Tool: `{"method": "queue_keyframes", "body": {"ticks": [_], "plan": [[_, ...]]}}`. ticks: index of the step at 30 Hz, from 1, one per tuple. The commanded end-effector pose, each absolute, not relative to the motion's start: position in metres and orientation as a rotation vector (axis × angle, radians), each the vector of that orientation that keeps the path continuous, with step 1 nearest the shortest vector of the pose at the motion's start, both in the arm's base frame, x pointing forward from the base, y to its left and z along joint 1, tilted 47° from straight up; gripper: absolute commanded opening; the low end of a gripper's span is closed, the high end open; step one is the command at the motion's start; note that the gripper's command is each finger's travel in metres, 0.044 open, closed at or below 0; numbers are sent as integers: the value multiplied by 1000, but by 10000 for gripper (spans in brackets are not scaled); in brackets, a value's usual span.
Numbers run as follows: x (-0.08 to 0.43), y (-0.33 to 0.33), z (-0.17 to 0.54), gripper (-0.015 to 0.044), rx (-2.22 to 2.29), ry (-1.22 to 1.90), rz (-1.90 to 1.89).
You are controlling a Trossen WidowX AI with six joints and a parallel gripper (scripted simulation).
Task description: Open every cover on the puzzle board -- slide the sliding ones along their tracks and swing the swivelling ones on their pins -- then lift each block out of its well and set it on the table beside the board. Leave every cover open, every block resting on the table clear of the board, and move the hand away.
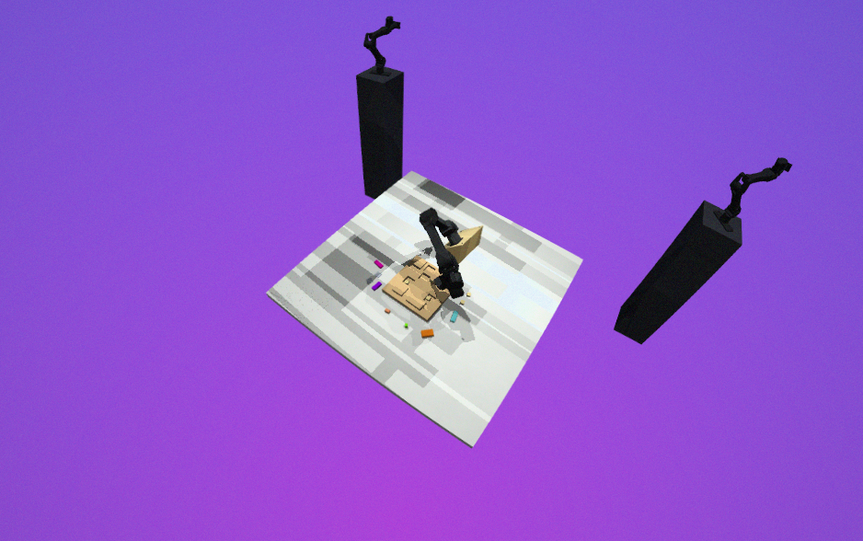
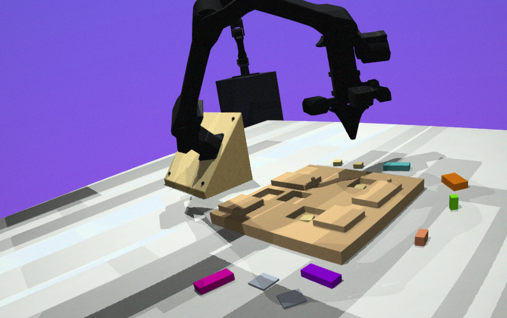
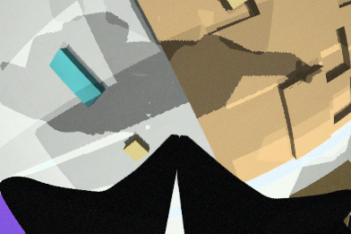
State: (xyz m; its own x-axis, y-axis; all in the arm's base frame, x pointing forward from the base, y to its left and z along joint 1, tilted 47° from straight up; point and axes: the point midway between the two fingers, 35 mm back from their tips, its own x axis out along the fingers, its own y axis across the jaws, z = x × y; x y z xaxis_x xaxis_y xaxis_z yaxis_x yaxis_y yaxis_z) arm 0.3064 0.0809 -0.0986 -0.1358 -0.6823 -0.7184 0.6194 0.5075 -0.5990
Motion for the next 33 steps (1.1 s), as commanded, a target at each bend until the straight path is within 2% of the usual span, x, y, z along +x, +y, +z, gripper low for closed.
{"method": "queue_keyframes", "body": {"ticks": [1,17,33], "plan": [[320,69,-86,0,54,1186,-1216],[359,8,-43,0,507,725,-1567],[354,-22,-74,0,511,718,-1571]]}}
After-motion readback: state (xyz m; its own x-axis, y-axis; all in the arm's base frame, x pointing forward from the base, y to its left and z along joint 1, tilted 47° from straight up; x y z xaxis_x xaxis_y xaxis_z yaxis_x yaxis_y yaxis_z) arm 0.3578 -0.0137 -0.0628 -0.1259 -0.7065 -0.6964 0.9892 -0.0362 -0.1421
